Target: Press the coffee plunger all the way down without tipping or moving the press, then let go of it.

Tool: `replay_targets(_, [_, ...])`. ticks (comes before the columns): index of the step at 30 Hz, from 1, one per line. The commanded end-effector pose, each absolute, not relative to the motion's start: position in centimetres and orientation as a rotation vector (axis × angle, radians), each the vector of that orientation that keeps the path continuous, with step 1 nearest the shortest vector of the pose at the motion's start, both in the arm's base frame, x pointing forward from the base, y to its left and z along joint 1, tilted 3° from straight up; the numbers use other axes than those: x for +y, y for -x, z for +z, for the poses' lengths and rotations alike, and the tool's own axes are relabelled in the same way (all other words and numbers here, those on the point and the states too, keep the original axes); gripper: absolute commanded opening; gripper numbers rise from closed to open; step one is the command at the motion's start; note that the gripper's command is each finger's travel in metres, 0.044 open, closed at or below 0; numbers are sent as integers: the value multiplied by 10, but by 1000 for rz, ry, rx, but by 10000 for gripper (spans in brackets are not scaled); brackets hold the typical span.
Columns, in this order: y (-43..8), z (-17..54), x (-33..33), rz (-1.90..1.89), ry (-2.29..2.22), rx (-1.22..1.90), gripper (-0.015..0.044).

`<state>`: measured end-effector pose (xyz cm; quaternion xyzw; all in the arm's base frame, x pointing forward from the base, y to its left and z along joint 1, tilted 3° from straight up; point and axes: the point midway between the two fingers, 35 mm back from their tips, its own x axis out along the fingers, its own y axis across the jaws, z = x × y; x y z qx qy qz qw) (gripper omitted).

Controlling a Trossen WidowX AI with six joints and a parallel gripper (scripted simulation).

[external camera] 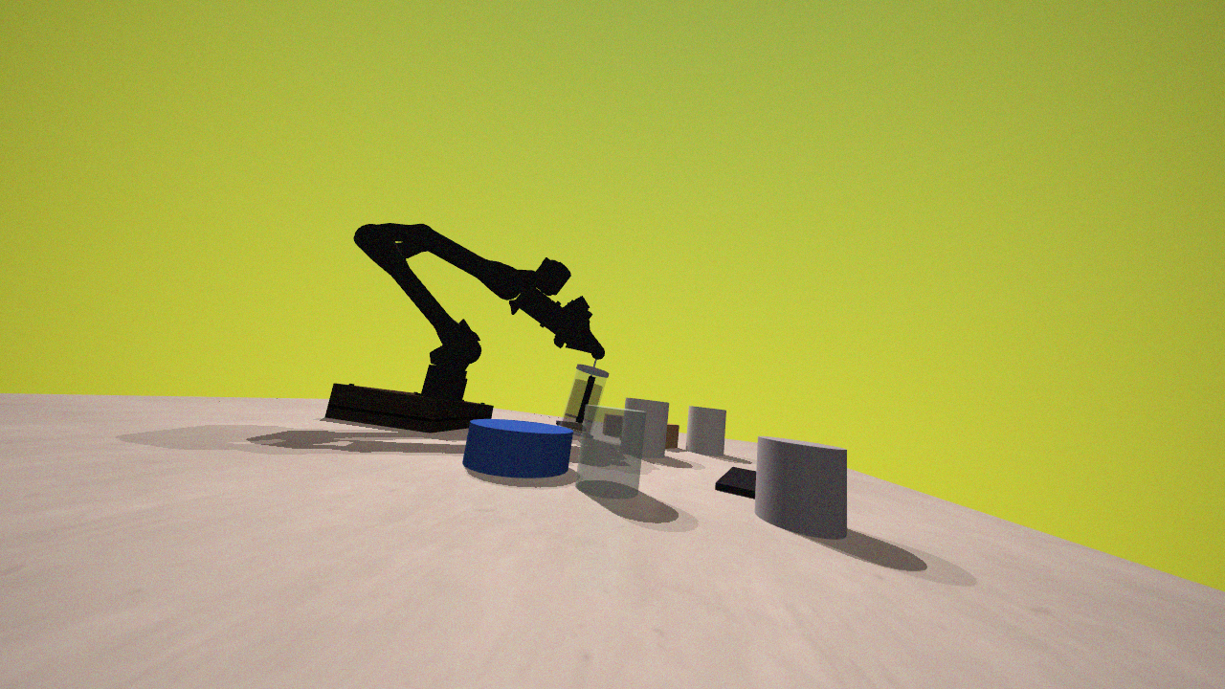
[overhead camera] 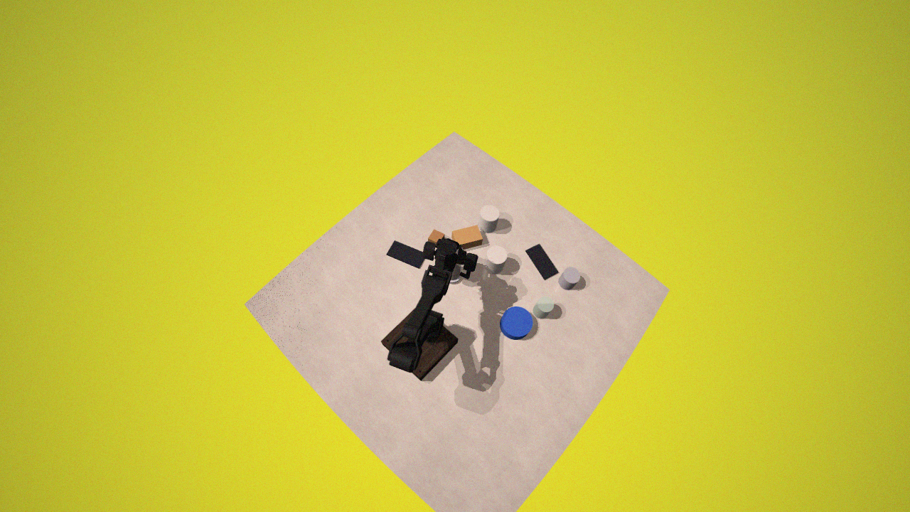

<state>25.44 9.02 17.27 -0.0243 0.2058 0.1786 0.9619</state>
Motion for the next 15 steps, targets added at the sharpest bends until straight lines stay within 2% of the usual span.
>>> replay_targets(1, [-255, 160, 91, 362, 48, 460, 130])
replay_targets(15, [-257, 161, 91, 362, 48, 460, 130])
